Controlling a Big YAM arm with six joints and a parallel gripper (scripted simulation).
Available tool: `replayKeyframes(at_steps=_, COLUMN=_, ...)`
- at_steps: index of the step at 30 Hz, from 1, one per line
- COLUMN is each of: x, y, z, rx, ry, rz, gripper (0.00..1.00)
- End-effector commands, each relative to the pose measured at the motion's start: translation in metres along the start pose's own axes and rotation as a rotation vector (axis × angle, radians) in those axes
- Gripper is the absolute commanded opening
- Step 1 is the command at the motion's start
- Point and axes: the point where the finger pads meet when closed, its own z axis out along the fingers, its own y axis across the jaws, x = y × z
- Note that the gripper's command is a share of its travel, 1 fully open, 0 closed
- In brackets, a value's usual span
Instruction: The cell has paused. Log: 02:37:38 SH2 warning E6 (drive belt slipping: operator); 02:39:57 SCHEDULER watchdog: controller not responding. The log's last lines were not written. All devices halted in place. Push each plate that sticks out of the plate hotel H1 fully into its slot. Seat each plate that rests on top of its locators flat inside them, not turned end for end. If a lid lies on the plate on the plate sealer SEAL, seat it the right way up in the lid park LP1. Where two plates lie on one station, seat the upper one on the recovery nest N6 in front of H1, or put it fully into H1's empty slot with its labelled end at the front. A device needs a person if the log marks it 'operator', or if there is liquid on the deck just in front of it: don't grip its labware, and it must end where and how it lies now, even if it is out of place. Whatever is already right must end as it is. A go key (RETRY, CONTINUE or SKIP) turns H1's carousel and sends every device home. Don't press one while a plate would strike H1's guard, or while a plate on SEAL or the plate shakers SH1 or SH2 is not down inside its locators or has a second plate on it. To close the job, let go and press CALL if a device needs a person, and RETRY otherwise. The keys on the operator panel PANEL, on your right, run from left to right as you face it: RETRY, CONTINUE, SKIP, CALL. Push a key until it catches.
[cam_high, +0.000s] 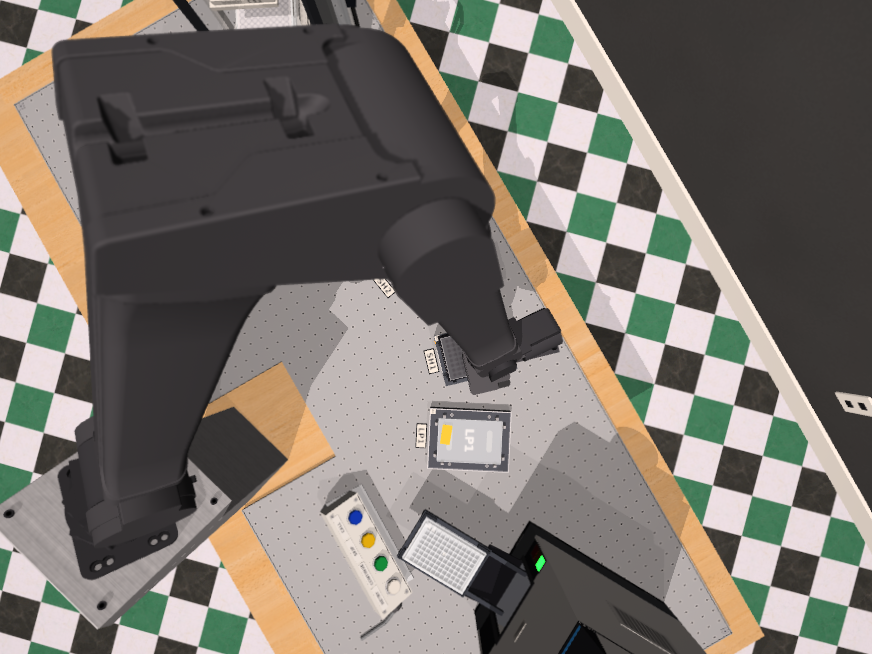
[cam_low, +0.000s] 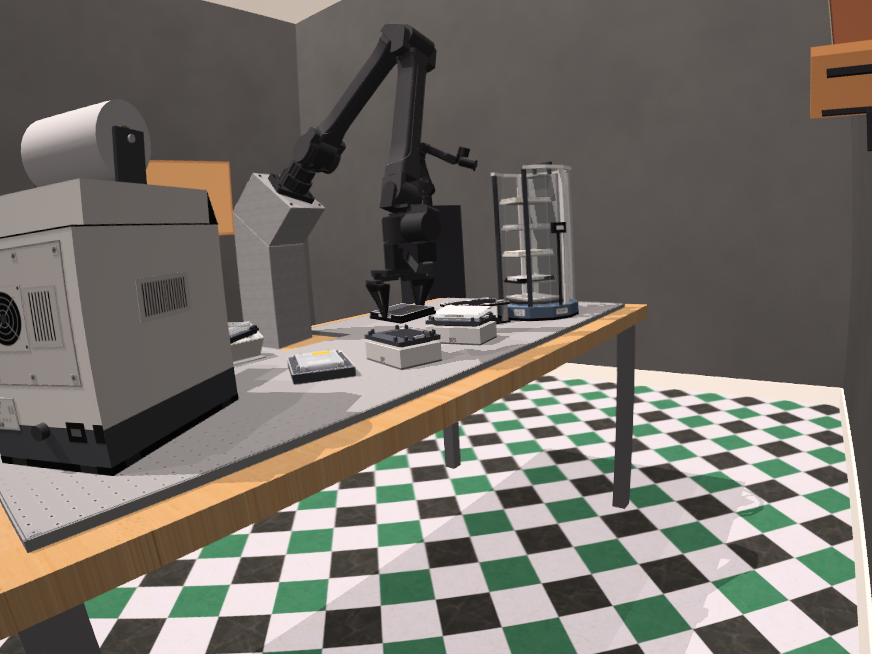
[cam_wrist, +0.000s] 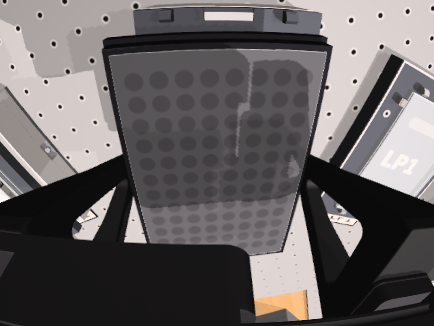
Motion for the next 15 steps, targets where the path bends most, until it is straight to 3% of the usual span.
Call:
replayKeyframes(at_steps=1, x=-0.004, y=0.000, z=-0.003, rx=0.000, ry=-0.009, rz=-0.004, gripper=0.84)
replayKeyframes(at_steps=9, x=-0.004, y=0.000, z=-0.003, rx=0.000, ry=-0.009, rz=-0.004, gripper=0.84)
replayKeyframes(at_steps=12, x=-0.012, y=0.009, z=-0.007, rx=0.091, ry=-0.022, rz=-0.007, gripper=0.84)
replayKeyframes(at_steps=15, x=0.003, y=0.000, z=0.009, rx=0.104, ry=0.015, rz=0.002, gripper=0.84)
